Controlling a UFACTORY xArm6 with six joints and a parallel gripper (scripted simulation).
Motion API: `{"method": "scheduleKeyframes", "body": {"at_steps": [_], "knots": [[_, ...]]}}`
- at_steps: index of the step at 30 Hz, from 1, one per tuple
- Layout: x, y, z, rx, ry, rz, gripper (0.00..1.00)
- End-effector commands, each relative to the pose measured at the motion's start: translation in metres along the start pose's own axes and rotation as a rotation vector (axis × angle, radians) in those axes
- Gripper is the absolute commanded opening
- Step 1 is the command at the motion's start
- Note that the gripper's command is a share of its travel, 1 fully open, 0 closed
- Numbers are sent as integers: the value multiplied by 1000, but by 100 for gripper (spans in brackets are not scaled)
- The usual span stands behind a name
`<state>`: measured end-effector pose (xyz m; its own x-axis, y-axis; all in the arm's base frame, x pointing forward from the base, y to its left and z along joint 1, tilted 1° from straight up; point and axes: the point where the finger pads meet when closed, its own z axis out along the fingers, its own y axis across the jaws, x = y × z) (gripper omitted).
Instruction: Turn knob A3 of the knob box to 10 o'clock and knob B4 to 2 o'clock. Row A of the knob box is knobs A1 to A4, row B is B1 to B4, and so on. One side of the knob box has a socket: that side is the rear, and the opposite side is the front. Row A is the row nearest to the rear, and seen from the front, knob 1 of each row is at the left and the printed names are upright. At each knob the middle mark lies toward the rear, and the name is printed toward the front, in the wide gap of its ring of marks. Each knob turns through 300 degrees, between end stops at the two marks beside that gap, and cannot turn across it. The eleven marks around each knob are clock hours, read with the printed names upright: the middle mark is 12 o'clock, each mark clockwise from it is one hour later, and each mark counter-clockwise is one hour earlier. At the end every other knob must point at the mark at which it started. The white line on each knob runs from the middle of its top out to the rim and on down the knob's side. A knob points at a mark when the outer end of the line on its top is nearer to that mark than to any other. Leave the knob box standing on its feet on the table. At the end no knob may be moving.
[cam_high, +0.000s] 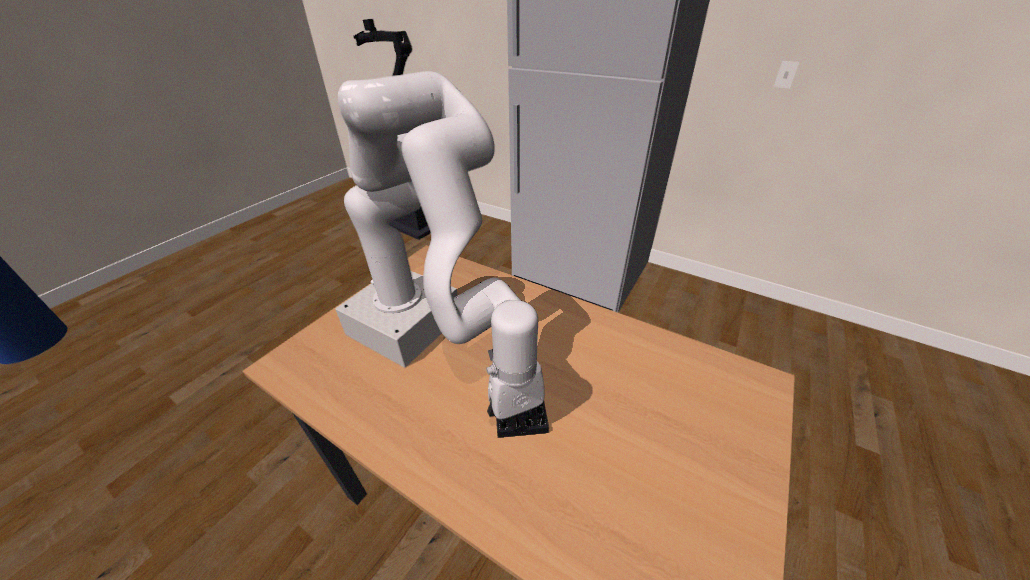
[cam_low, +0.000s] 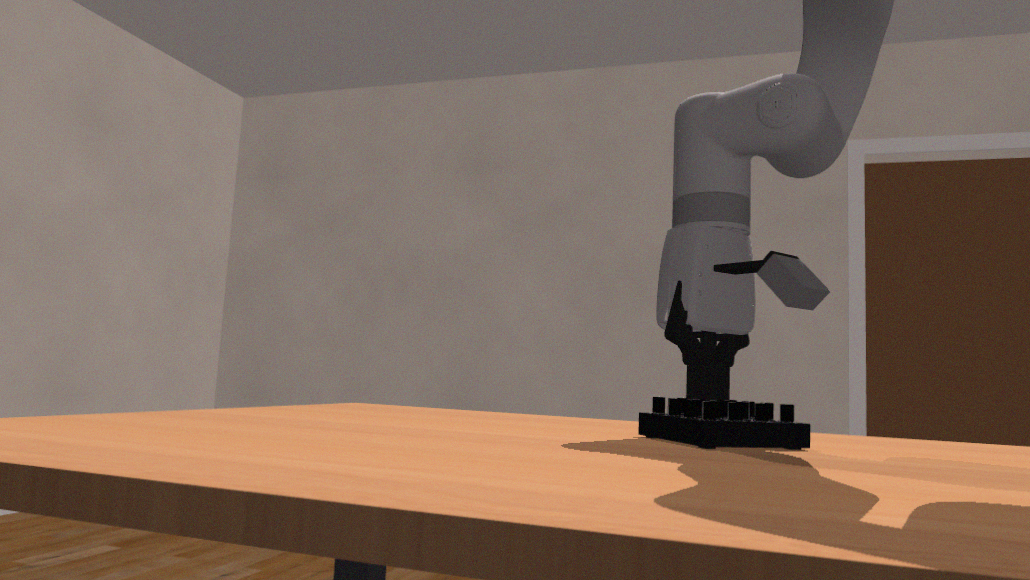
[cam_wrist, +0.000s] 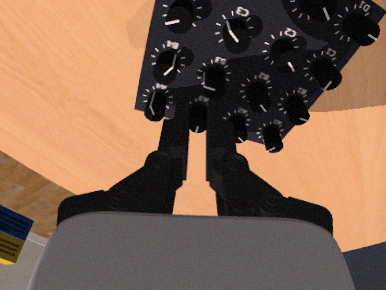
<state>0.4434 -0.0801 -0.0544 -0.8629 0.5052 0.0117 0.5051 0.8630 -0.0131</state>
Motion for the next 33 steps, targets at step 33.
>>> {"method": "scheduleKeyframes", "body": {"at_steps": [33], "knots": [[-2, 1, -1, -1, -4, -216, 8]]}}
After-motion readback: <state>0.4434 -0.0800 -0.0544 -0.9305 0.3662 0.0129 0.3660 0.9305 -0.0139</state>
